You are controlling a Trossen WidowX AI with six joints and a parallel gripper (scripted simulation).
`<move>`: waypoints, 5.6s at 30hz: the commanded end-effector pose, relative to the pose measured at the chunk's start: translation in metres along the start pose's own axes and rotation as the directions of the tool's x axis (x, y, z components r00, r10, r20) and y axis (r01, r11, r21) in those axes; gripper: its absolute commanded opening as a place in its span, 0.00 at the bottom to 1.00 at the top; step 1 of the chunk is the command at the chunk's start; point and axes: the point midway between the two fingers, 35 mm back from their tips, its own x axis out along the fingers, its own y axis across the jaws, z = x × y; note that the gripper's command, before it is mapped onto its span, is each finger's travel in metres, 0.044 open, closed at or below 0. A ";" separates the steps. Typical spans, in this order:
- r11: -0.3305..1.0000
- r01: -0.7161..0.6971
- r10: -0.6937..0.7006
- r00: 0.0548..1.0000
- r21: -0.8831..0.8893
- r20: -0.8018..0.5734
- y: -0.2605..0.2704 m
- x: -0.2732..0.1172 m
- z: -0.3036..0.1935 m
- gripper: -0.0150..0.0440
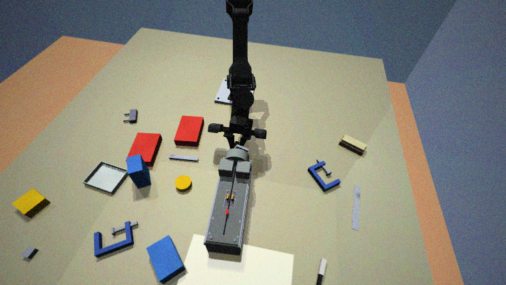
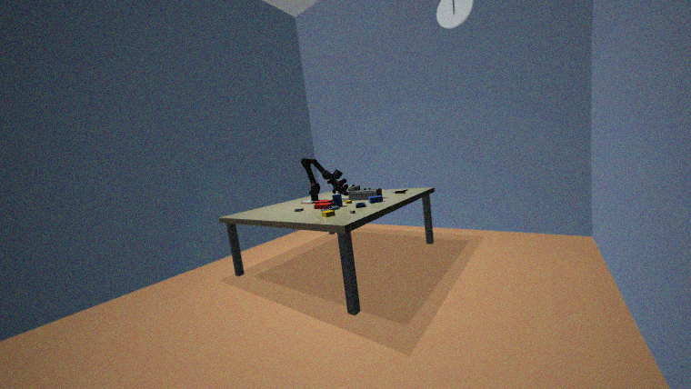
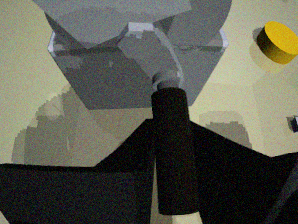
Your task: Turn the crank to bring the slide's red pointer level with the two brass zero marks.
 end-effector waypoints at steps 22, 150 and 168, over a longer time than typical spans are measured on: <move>1.000 -0.020 0.020 1.000 -0.004 -0.009 0.021 0.002 -0.002 0.25; 1.000 -0.022 0.022 1.000 -0.002 -0.009 0.043 -0.021 0.020 0.25; 1.000 -0.022 0.022 1.000 -0.002 -0.009 0.043 -0.021 0.020 0.25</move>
